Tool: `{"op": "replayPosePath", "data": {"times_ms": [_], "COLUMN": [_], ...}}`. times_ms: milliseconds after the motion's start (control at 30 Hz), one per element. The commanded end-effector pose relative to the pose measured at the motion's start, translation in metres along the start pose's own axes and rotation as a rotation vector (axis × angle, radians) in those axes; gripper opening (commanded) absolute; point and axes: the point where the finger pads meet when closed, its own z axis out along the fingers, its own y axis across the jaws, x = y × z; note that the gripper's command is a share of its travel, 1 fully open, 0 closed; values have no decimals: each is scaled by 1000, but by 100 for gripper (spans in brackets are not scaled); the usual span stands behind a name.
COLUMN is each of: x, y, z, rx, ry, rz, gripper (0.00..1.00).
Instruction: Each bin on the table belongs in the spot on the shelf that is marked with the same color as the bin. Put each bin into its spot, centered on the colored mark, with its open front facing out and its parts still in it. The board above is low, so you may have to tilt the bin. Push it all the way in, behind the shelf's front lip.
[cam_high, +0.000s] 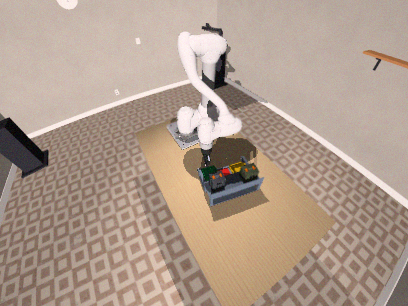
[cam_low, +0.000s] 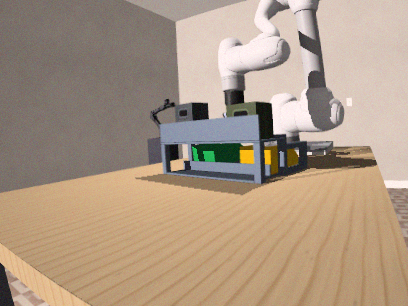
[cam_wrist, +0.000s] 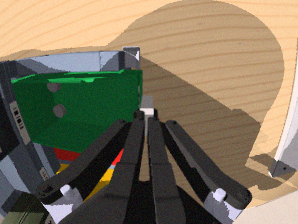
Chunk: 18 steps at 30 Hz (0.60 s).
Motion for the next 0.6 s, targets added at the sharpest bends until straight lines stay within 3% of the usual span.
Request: {"op": "replayPosePath", "data": {"times_ms": [0, 567], "x": [-1, -1], "y": [-4, -15], "z": [-1, -1], "rx": [-4, -4], "ry": [-2, -2], "rz": [0, 0], "gripper": [10, 10]}}
